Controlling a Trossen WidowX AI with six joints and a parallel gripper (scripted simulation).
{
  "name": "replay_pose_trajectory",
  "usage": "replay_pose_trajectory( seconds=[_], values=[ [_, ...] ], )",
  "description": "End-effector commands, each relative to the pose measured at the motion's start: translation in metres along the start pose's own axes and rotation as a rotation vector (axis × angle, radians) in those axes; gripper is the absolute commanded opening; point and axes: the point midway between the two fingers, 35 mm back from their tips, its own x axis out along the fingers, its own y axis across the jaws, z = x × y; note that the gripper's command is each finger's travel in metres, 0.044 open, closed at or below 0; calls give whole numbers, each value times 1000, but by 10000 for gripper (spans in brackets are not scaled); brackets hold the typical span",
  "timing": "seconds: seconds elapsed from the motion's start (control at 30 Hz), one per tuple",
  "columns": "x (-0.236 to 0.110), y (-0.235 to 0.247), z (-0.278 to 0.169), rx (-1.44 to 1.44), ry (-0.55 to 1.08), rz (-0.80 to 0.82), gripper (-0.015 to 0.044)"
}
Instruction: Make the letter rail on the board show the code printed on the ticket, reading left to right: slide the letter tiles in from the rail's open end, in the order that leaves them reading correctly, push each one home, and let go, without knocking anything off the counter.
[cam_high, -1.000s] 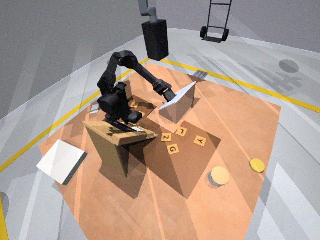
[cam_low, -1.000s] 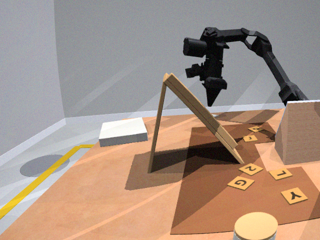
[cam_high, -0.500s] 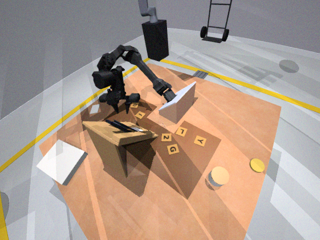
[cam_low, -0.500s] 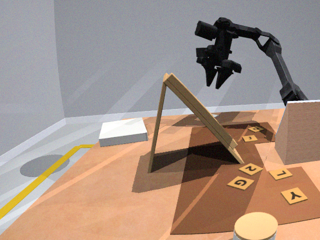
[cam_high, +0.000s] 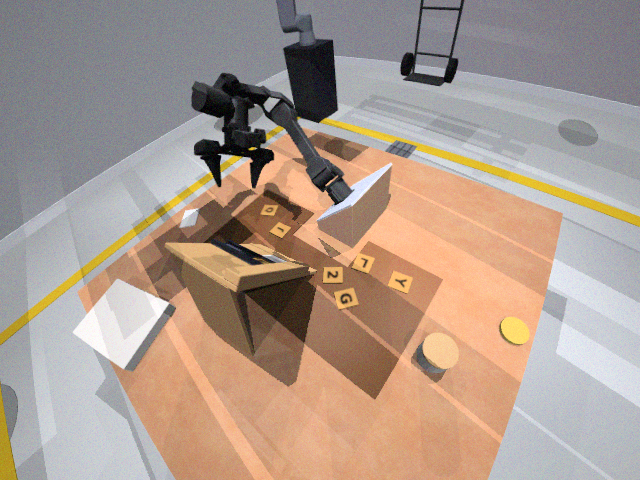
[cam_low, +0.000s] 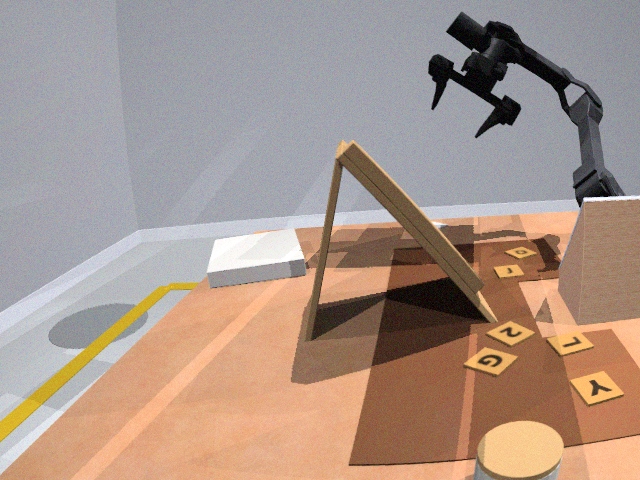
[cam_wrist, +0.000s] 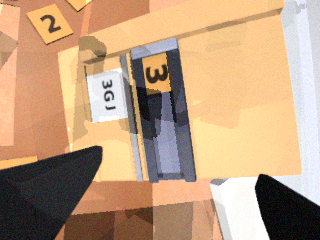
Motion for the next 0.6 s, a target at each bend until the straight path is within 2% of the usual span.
replay_pose_trajectory(
  seconds=[0.0, 0.47, 0.57],
  values=[
    [-12, 7, -1, -153, -40, -36, 440],
    [-12, 7, -1, -153, -40, -36, 440],
    [1, 3, 12, -190, -35, 3, 361]
  ],
)
